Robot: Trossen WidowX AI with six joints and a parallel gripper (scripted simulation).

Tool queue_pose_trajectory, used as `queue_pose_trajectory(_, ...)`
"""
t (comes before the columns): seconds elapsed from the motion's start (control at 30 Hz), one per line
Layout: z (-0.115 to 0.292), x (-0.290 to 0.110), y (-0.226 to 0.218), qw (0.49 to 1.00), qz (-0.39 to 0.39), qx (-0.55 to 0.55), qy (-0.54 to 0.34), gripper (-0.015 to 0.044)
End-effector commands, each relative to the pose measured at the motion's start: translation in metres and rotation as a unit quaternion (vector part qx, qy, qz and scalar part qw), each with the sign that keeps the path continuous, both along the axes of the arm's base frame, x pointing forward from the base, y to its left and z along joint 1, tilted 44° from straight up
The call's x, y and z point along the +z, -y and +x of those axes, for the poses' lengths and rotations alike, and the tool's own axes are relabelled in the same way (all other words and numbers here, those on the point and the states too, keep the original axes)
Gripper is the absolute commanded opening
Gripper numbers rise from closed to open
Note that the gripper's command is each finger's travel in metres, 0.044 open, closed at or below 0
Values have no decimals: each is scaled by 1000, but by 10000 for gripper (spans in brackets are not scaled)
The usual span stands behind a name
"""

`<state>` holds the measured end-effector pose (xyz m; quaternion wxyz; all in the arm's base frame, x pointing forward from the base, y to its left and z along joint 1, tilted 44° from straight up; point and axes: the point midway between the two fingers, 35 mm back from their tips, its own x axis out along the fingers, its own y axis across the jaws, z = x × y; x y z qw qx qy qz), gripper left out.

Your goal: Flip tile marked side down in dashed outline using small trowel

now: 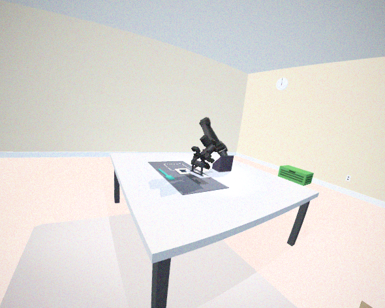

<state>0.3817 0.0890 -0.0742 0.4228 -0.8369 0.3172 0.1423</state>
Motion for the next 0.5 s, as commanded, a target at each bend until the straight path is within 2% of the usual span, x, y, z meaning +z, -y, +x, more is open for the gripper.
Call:
queue_pose_trajectory(0.0, 1, -2, 2, 1000, 3, 1, 3, 0)
queue_pose_trajectory(0.47, 0, -19, 17, 1000, 2, 1, 3, 0)
